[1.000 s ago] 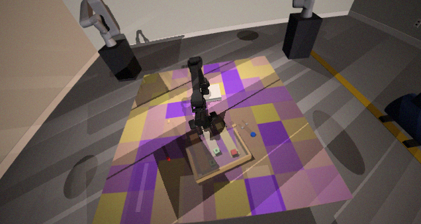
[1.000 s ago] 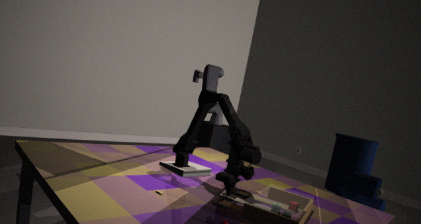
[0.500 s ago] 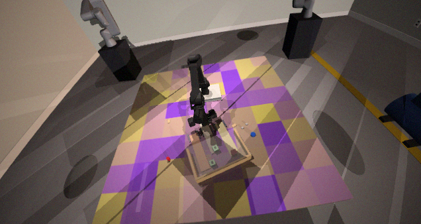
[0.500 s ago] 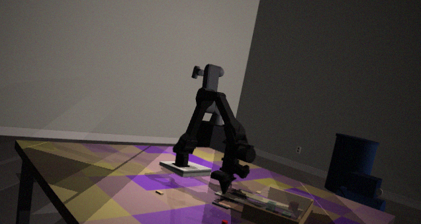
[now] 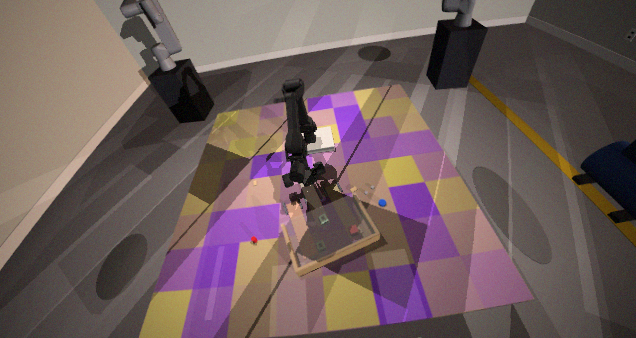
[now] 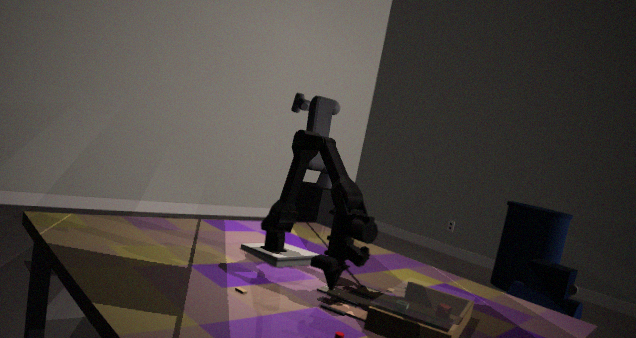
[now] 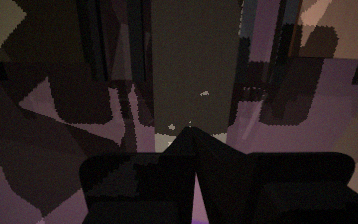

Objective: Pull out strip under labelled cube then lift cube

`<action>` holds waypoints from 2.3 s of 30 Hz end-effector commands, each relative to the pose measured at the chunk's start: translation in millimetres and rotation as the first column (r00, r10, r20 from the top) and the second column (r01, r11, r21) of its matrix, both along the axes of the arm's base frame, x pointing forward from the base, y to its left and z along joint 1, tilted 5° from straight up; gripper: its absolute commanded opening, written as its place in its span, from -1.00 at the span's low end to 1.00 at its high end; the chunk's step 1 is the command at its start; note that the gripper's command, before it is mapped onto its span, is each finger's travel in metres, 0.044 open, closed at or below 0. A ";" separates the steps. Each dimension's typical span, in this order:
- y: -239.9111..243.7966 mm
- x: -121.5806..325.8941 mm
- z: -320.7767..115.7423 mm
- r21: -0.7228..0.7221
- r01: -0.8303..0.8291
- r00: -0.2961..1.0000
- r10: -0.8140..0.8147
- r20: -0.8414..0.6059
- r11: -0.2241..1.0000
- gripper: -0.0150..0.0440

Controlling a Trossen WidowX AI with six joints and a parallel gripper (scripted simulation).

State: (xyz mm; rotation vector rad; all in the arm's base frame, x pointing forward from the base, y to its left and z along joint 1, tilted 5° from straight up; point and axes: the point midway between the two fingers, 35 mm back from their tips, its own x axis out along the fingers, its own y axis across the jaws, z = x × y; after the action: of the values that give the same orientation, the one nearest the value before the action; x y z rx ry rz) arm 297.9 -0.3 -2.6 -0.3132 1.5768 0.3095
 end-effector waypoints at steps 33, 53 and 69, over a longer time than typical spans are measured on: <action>-24.3 -56.2 -1.6 -0.013 0.000 1.000 0.000 -0.029 1.000 -0.49; -35.4 -81.9 -0.2 -0.014 0.000 1.000 0.000 -0.031 1.000 -0.49; -36.1 -83.5 -0.1 -0.014 0.000 1.000 0.000 -0.031 1.000 -0.49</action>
State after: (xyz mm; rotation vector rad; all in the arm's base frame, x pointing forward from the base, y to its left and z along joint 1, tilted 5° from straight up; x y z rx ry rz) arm 222.4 -34.7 0.5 -0.3141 1.5832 0.3066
